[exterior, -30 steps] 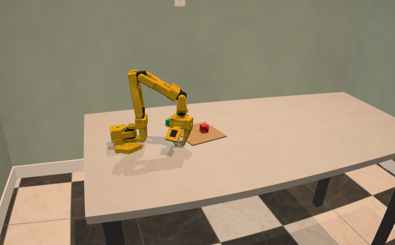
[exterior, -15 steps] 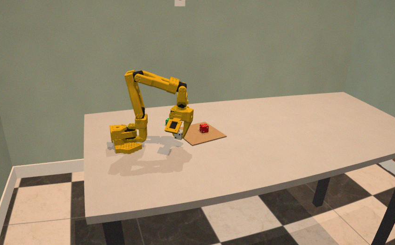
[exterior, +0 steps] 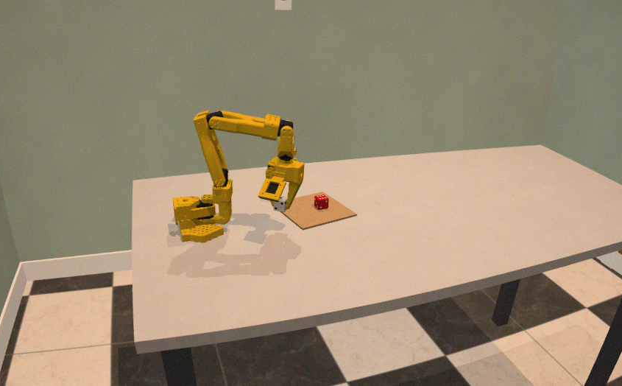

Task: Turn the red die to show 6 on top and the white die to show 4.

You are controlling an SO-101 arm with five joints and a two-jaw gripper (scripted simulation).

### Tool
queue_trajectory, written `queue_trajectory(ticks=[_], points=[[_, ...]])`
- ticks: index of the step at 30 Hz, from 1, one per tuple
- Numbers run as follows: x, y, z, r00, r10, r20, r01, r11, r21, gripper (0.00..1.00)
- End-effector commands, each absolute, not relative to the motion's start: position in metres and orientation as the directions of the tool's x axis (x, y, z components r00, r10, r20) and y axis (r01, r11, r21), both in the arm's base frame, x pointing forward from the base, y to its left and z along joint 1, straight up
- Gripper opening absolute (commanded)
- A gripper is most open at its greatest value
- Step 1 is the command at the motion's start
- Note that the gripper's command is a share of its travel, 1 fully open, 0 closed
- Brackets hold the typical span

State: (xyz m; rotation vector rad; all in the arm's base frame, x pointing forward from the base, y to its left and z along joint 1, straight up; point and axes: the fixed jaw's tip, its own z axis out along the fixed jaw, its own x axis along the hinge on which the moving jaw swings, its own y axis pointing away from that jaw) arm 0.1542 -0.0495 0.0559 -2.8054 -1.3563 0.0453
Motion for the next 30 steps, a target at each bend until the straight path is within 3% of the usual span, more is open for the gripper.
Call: queue_trajectory(ticks=[1, 30], points=[[0.1604, -0.0513, 0.0651, 0.615, 0.789, 0.007, 0.789, -0.615, 0.019, 0.00], [0.1602, -0.0515, 0.0651, 0.642, 0.767, 0.008, 0.767, -0.642, 0.018, 0.00]])
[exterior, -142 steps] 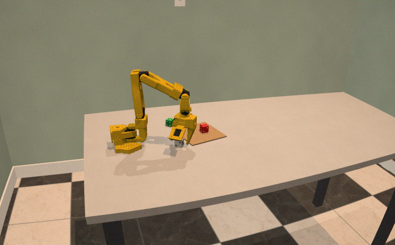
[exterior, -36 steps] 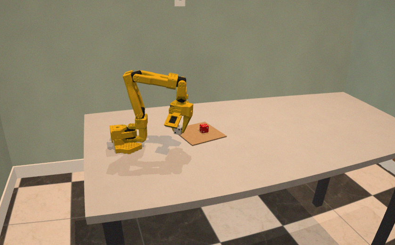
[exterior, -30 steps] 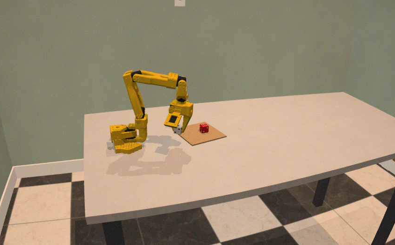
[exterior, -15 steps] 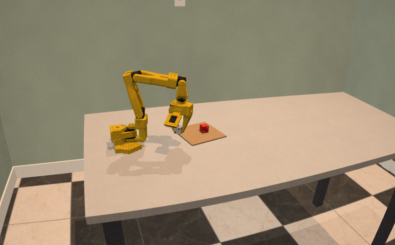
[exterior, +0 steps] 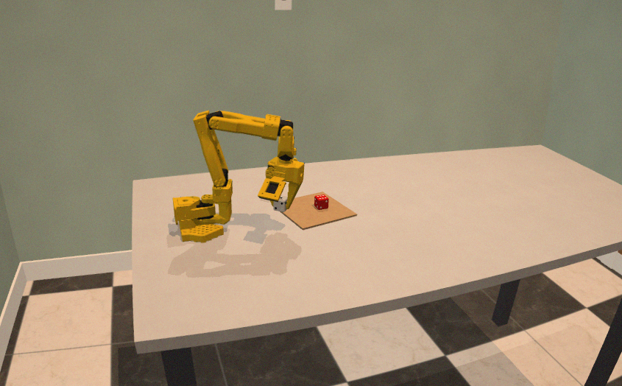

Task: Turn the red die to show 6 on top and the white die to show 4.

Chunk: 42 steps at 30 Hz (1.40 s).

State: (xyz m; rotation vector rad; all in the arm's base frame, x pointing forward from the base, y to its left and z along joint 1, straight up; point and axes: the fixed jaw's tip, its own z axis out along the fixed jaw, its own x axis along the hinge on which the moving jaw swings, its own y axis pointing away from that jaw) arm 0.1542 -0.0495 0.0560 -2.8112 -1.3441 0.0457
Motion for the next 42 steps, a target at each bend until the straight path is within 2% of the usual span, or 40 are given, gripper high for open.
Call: queue_trajectory(ticks=[1, 20, 33, 35, 42], points=[[0.1602, -0.0515, 0.0651, 0.642, 0.767, 0.008, 0.767, -0.642, 0.018, 0.00], [0.1585, -0.0531, 0.0650, 0.836, 0.548, 0.013, 0.548, -0.836, 0.015, 0.00], [0.1555, -0.0544, 0.0650, 0.988, 0.154, 0.018, 0.154, -0.988, 0.009, 0.00], [0.1555, -0.0544, 0.0650, 0.988, 0.154, 0.018, 0.154, -0.988, 0.009, 0.00], [0.1533, -0.0545, 0.0649, 0.992, -0.126, 0.020, -0.126, -0.992, 0.003, 0.00]])
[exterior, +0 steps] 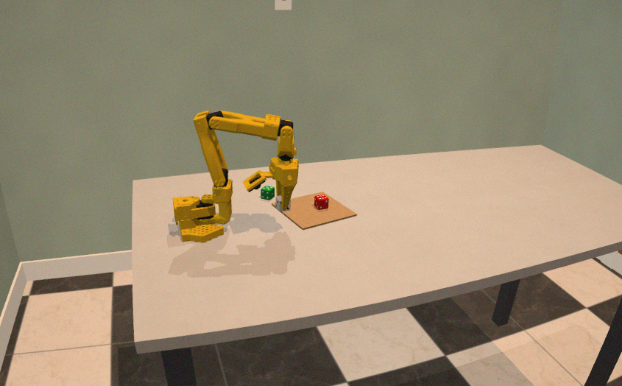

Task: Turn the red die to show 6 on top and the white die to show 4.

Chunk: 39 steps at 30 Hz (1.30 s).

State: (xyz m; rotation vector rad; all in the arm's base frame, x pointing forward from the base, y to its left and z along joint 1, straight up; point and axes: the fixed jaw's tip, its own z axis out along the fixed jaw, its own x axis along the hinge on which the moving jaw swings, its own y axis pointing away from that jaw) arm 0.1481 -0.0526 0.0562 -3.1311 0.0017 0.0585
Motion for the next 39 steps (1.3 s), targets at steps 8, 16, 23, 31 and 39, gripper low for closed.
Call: queue_trajectory(ticks=[8, 16, 23, 31, 39], points=[[0.1507, -0.0538, 0.0649, 0.892, -0.452, 0.020, -0.452, -0.892, -0.004, 0.00], [0.1489, -0.0527, 0.0648, 0.746, -0.665, 0.018, -0.665, -0.747, -0.008, 0.00], [0.1474, -0.0510, 0.0648, 0.527, -0.850, 0.015, -0.850, -0.527, -0.013, 0.00], [0.1466, -0.0494, 0.0648, 0.325, -0.946, 0.012, -0.946, -0.325, -0.016, 0.00], [0.1462, -0.0475, 0.0648, 0.079, -0.997, 0.007, -0.997, -0.079, -0.019, 0.00]])
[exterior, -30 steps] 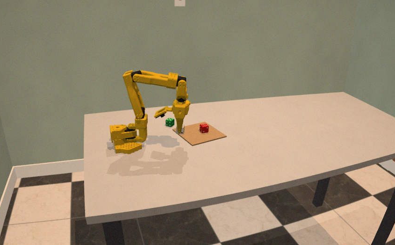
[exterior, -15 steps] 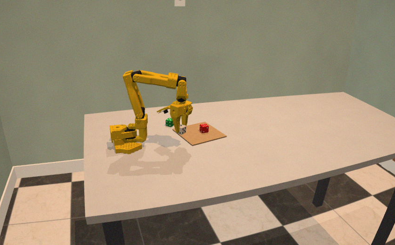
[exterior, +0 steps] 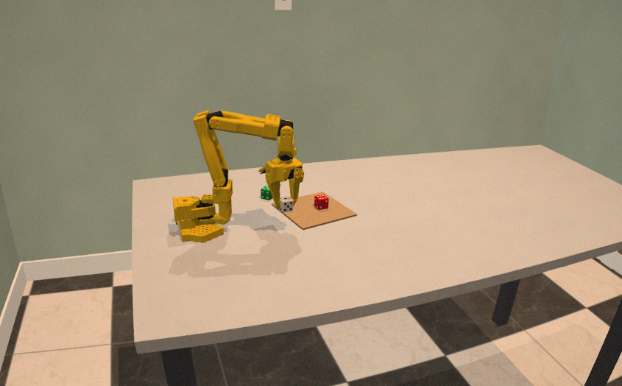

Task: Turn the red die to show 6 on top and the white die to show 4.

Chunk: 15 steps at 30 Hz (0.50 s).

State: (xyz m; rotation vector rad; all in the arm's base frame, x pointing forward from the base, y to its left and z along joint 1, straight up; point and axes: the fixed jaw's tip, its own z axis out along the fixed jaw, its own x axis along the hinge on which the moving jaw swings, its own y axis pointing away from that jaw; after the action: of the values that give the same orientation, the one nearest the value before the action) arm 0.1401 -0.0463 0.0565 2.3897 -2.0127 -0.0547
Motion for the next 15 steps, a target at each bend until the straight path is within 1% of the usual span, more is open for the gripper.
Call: queue_trajectory(ticks=[1, 15], points=[[0.1461, -0.0473, 0.0648, 0.052, -0.999, 0.007, -0.998, -0.052, -0.019, 0.00], [0.1462, -0.0454, 0.0648, -0.187, -0.982, 0.002, -0.982, 0.187, -0.020, 0.00]])
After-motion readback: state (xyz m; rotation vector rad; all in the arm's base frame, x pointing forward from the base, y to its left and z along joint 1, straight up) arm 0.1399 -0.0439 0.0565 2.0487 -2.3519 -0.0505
